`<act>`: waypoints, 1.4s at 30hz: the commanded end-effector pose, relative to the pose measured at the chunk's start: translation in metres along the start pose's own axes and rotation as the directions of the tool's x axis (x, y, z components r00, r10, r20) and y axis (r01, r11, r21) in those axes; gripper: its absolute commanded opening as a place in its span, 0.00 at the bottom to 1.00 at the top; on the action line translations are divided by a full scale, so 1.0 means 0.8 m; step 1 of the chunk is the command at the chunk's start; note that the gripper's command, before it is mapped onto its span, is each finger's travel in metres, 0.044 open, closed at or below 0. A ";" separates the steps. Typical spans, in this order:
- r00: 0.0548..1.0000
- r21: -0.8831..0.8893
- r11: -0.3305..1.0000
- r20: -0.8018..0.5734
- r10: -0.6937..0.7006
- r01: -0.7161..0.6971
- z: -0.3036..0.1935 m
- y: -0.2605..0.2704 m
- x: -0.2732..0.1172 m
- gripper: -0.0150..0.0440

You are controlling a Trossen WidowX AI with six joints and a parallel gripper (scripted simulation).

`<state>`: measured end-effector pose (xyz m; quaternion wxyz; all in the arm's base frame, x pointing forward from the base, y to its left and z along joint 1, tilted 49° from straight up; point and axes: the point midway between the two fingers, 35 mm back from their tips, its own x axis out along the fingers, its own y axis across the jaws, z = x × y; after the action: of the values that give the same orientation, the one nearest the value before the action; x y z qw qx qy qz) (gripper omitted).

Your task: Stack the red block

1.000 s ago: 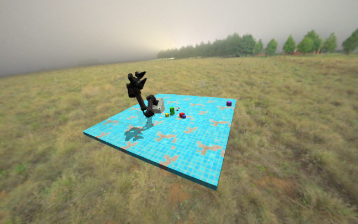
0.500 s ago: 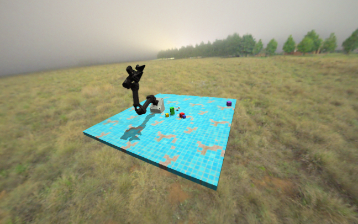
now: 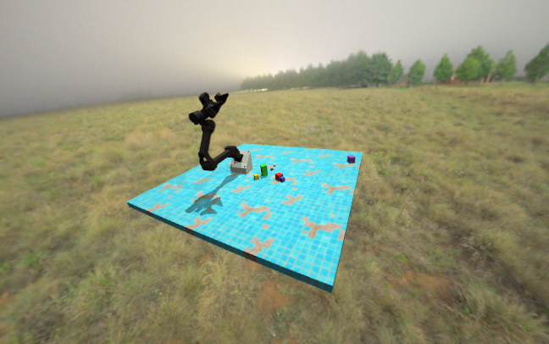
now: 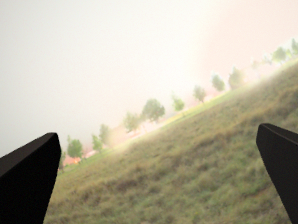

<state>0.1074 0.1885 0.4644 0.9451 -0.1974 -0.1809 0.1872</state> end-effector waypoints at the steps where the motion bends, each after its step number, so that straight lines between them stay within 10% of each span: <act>1: 1.000 -0.052 0.999 -0.017 -0.006 0.005 -0.001 0.023 0.019 1.00; 25: 0.910 -0.236 0.972 -0.409 -0.075 -0.025 -0.164 0.108 0.161 1.00; 42: 0.556 -0.254 0.966 -0.795 -0.242 0.058 -0.371 0.071 0.195 1.00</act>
<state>0.3347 0.2305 0.2464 0.9174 -0.3435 0.2012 0.0030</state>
